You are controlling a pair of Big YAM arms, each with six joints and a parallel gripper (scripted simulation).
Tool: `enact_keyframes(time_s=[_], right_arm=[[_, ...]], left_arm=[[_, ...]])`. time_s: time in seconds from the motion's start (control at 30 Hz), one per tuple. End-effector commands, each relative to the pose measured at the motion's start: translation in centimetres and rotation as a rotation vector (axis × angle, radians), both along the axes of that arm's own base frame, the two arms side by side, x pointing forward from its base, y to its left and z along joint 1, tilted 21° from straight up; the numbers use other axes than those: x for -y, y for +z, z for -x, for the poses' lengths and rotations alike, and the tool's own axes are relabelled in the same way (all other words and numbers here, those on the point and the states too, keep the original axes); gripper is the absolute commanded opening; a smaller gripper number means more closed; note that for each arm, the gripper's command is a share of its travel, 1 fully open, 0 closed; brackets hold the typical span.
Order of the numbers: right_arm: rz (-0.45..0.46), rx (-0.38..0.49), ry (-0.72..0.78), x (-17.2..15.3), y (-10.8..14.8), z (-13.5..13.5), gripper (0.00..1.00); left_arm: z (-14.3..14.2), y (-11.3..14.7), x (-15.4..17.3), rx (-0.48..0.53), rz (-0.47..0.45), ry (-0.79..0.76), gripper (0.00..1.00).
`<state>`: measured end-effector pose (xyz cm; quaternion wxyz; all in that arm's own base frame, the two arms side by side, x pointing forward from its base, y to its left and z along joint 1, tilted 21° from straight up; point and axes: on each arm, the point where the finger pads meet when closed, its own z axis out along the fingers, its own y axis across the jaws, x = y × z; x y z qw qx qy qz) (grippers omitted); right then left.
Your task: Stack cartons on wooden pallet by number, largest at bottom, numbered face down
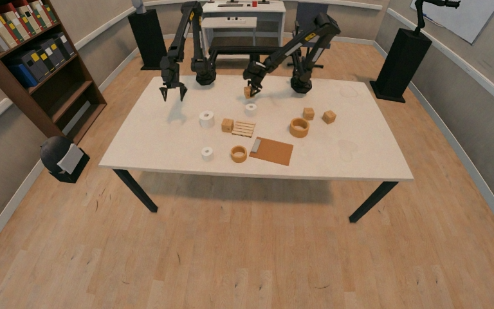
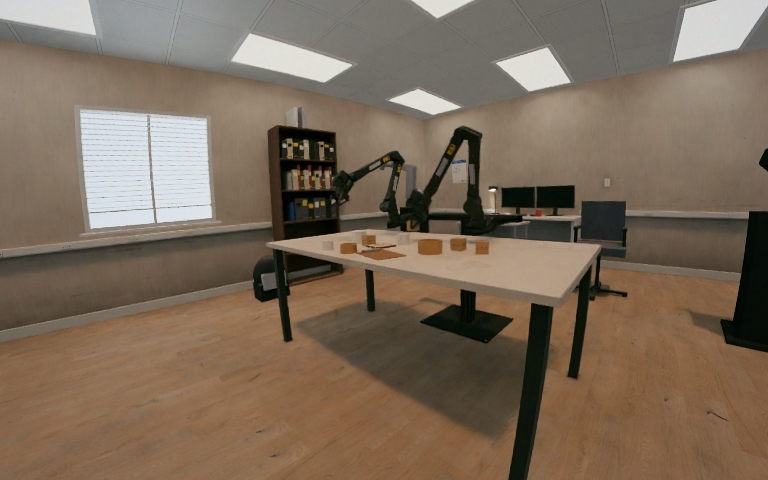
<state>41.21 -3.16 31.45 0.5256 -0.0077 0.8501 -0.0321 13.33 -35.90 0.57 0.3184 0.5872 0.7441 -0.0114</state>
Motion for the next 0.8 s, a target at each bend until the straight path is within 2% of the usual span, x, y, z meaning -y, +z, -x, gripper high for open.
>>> enact_keyframes(time_s=[0.0, 0.07, 0.13, 0.43, 0.47, 0.5, 0.6, 0.77], right_arm=[[0.019, 0.054, 0.009, -0.1, 2.8, -0.6, 1.00], [0.019, 0.054, 0.009, -0.1, 2.8, -0.6, 1.00], [0.019, 0.054, 0.009, -0.1, 2.8, -0.6, 1.00], [0.019, 0.054, 0.009, -0.1, 2.8, -0.6, 1.00], [0.019, 0.054, 0.009, -0.1, 2.8, -0.6, 1.00], [0.019, 0.054, 0.009, -0.1, 2.8, -0.6, 1.00], [0.019, 0.054, 0.009, -0.1, 2.8, -0.6, 1.00], [0.019, 0.054, 0.009, -0.1, 2.8, -0.6, 1.00]], left_arm=[[0.8, -1.5, 0.1, 0.000, 0.020, 0.002, 0.55], [0.7, -1.9, -0.5, 0.004, -0.005, -0.004, 0.55], [0.3, -1.2, -0.1, 0.008, 0.014, 0.003, 0.55], [0.3, -1.2, -0.1, 0.007, 0.014, 0.002, 0.55], [-0.4, 0.3, 1.1, 0.012, 0.046, 0.015, 0.55], [-0.5, 0.5, 1.3, 0.011, 0.046, 0.015, 0.55], [-0.4, -1.5, 0.1, 0.004, 0.012, 0.014, 0.55], [-0.7, -2.6, -0.1, 0.007, 0.007, 0.004, 0.55]])
